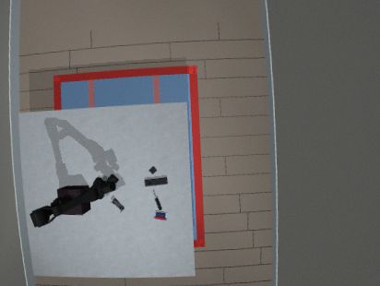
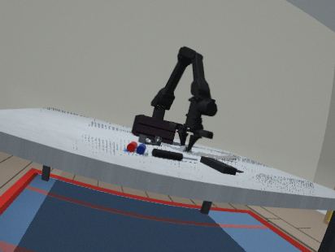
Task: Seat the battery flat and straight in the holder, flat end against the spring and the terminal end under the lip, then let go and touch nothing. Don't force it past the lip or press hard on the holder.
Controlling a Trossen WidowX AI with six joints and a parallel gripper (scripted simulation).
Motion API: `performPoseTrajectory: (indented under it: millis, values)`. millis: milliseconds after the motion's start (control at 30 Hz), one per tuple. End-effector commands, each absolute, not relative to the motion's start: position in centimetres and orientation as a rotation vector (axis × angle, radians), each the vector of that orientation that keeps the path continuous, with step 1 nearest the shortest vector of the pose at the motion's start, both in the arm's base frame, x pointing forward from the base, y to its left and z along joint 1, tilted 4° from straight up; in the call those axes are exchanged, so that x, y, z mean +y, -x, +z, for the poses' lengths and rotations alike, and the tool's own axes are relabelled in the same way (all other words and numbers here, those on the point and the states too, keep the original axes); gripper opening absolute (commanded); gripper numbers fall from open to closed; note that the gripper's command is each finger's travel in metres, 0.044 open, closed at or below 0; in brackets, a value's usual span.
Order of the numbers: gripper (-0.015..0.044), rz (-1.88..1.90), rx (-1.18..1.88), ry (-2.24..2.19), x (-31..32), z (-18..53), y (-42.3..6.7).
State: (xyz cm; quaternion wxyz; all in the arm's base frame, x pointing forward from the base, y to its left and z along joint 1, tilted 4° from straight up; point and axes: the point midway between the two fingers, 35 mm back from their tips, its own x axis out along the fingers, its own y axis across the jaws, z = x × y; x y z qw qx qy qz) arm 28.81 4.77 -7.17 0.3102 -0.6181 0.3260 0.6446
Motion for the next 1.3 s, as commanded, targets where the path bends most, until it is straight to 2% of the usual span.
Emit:
performPoseTrajectory:
  millis: [0,133,600,967,1267]
  values:
    - [0.0093,1.705,0.855,1.633,4.8,-7.2,-28.8]
    - [0.0069,1.705,0.855,1.633,4.8,-7.2,-28.8]
    - [0.0069,1.702,0.856,1.633,4.4,-2.1,-29.2]
    - [0.0069,1.662,0.895,1.612,-3.8,-0.7,-30.9]
    - [0.0069,1.643,0.916,1.600,-10.6,0.4,-30.4]
